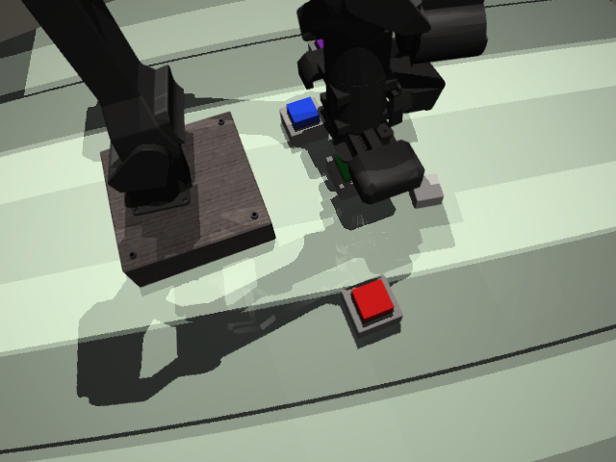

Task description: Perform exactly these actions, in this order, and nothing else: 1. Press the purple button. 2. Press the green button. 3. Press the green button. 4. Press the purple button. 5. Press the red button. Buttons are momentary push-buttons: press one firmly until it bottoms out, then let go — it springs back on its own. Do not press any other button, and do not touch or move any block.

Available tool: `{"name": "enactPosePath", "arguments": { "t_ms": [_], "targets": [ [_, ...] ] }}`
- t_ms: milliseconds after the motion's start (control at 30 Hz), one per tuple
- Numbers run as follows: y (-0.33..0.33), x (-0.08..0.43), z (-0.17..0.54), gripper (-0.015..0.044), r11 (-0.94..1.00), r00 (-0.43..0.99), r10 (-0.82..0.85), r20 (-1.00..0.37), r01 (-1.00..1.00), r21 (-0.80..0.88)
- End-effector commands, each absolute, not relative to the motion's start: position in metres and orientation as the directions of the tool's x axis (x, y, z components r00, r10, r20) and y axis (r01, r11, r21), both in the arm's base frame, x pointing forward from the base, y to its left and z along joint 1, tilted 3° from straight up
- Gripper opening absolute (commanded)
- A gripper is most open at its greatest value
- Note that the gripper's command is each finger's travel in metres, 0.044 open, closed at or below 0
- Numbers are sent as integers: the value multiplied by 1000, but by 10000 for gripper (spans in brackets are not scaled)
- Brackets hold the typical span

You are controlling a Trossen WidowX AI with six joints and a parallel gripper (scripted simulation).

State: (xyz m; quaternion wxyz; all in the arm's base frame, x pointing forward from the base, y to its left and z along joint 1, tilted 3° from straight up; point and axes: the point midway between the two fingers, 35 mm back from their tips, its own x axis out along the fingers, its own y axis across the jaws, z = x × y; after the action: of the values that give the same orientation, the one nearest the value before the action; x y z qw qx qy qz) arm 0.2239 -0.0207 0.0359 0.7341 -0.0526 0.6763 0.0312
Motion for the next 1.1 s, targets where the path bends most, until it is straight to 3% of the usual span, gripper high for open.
{"name": "enactPosePath", "arguments": {
  "t_ms": [0,300,1067],
  "targets": [
    [-20,222,34,20,992,78,-21,-997,-121,-31],
    [-19,220,68,20,992,78,-21,-997,-121,-31],
    [-20,222,42,20,992,78,-21,-997,-121,-31]
  ]
}}
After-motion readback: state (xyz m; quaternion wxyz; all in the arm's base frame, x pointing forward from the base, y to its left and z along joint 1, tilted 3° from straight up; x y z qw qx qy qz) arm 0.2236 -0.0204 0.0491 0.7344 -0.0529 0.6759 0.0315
